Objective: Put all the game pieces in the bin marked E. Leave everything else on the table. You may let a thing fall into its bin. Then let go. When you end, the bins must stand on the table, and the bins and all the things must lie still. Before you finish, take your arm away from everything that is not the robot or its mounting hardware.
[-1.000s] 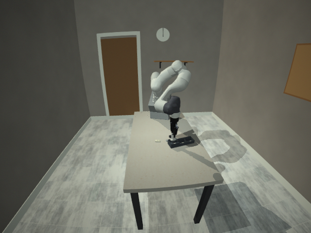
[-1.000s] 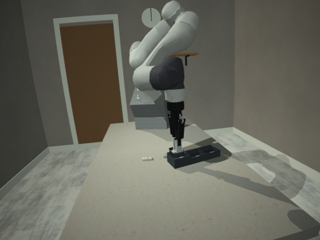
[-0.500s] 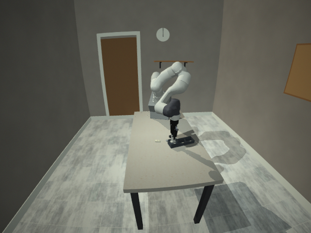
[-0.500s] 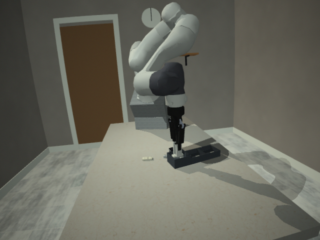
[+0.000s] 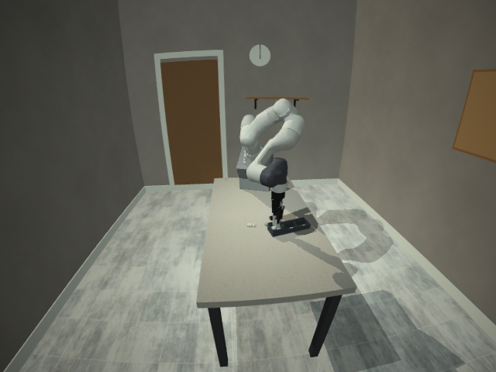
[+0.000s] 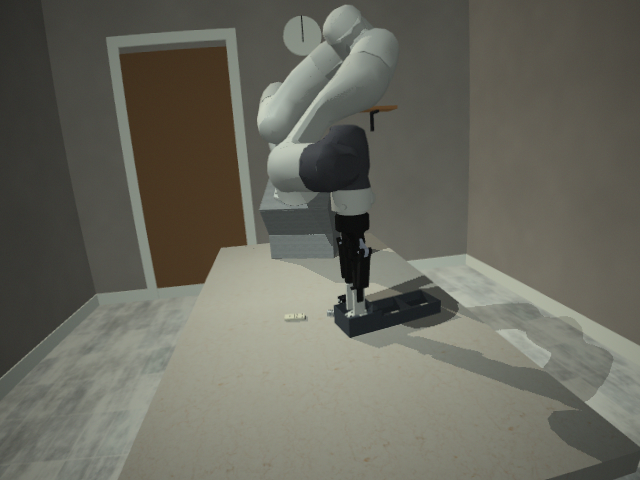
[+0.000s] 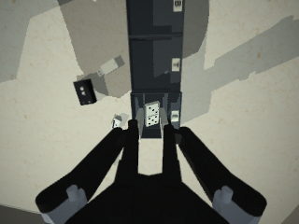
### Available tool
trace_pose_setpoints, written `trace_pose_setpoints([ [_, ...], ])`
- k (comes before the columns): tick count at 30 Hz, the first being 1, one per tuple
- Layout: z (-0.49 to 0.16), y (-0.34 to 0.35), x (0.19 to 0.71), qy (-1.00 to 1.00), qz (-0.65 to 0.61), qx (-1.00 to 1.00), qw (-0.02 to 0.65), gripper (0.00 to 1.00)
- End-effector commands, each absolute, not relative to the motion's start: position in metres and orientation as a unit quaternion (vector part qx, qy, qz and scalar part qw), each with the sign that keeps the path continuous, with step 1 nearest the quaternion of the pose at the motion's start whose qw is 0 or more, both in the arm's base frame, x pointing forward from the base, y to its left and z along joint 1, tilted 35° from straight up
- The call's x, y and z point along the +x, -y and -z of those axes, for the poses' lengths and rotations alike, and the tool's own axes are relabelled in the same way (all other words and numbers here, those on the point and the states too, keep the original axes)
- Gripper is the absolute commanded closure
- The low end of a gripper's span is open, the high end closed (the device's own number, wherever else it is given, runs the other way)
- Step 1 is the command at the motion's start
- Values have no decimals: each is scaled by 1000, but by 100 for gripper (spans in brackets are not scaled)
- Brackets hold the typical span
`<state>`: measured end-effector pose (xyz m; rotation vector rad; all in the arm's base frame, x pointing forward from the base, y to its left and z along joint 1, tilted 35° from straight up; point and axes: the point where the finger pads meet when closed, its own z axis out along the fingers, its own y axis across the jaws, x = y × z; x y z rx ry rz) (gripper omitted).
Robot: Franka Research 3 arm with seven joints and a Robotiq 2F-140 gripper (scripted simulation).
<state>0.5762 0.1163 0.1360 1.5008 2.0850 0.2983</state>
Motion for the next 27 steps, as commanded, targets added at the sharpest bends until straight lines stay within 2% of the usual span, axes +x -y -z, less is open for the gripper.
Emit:
trace_pose_setpoints([
  [1,-136,-117,577,-777,-112,556,275,81],
  [27,-147,-119,570,-777,-112,556,275,81],
])
